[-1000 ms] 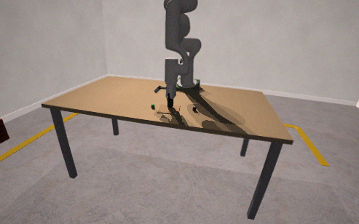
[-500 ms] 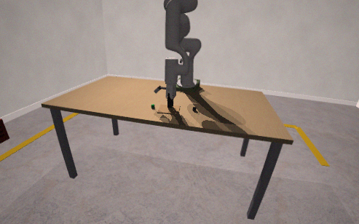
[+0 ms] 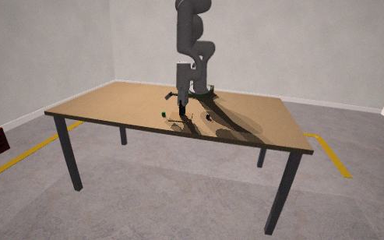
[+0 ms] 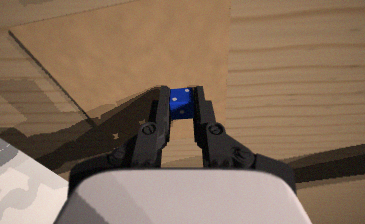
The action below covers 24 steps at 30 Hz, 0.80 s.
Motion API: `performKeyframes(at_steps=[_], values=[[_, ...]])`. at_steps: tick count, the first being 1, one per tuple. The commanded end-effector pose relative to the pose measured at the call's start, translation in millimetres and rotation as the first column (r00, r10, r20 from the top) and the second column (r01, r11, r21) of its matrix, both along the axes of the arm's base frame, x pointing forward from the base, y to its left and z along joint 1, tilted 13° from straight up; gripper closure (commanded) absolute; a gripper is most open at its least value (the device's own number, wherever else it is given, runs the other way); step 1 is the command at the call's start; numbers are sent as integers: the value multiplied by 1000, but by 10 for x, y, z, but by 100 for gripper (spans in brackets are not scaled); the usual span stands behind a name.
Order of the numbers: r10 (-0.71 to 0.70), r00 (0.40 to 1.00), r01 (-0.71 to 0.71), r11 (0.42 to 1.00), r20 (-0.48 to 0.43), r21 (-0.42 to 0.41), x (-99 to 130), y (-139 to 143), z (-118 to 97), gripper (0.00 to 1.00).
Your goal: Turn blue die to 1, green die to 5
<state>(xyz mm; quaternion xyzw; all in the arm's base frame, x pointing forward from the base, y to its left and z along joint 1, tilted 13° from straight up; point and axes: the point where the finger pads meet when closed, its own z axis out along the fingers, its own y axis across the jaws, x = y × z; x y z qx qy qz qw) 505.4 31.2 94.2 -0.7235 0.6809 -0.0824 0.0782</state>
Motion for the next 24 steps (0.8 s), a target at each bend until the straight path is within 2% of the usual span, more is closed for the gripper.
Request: performKeyframes(at_steps=[1,9,10,12,13,15,16,20,21,23,24], values=[[0,1000,0,1000,2,0,6,1,6,85],[0,1000,0,1000,2,0,6,1,6,85],[0,1000,0,1000,2,0,6,1,6,81],[0,1000,0,1000,2,0,6,1,6,81],[0,1000,0,1000,2,0,6,1,6,77],[0,1000,0,1000,2,0,6,1,6,77],[0,1000,0,1000,2,0,6,1,6,72],[0,1000,0,1000,2,0,6,1,6,72],[0,1000,0,1000,2,0,6,1,6,68],[0,1000,0,1000,2,0,6,1,6,68],[0,1000,0,1000,2,0,6,1,6,64]])
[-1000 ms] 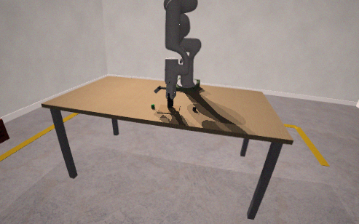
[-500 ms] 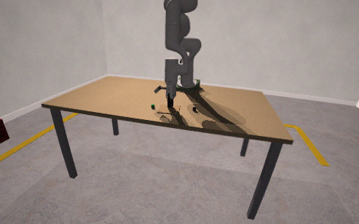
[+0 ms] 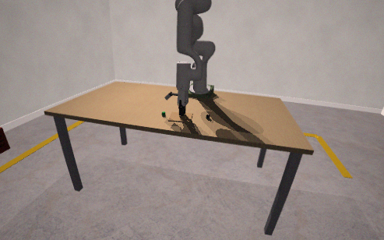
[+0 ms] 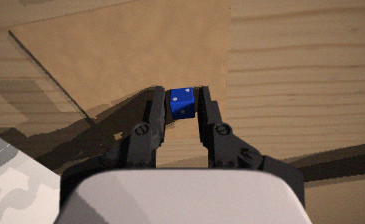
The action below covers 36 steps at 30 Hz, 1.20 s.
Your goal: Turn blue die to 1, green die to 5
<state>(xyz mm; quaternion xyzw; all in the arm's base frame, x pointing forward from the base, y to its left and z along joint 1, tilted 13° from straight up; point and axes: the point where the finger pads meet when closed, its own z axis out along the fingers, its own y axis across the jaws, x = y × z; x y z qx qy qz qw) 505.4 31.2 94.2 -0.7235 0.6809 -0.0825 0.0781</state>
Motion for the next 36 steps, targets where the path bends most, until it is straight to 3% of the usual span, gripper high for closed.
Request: performKeyframes(at_steps=[1,21,27,29,36], values=[[0,1000,0,1000,2,0,6,1,6,64],[0,1000,0,1000,2,0,-15,0,96,64],[0,1000,0,1000,2,0,-85,0,398,64],[0,1000,0,1000,2,0,-85,0,398,64],[0,1000,0,1000,2,0,-180,0,807,64]])
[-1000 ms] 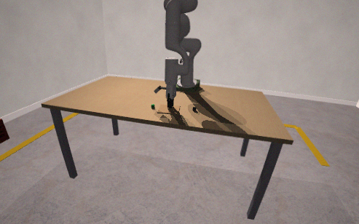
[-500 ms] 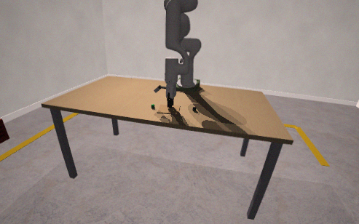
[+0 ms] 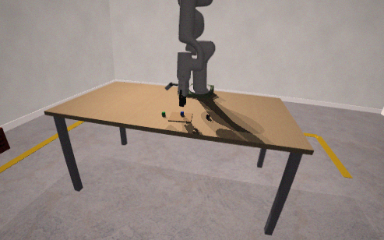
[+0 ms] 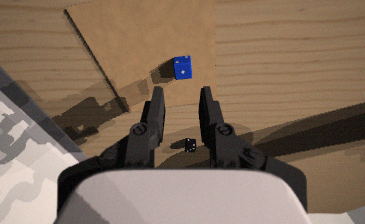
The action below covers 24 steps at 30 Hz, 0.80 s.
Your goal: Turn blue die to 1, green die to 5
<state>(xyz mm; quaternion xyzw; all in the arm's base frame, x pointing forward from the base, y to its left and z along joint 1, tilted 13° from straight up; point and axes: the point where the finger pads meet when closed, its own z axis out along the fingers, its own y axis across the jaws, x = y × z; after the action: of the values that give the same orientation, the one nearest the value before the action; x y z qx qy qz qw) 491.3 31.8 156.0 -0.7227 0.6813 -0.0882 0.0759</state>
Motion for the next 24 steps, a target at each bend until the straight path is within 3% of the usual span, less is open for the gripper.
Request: performKeyframes(at_steps=[1,6,7,24], values=[[3,1000,-3,1000,-4,11,-46,-5,218,64],[3,1000,-3,1000,-4,11,-57,-6,265,64],[3,1000,-3,1000,-4,11,-57,-6,265,0],[3,1000,-3,1000,-4,11,-57,-6,265,0]])
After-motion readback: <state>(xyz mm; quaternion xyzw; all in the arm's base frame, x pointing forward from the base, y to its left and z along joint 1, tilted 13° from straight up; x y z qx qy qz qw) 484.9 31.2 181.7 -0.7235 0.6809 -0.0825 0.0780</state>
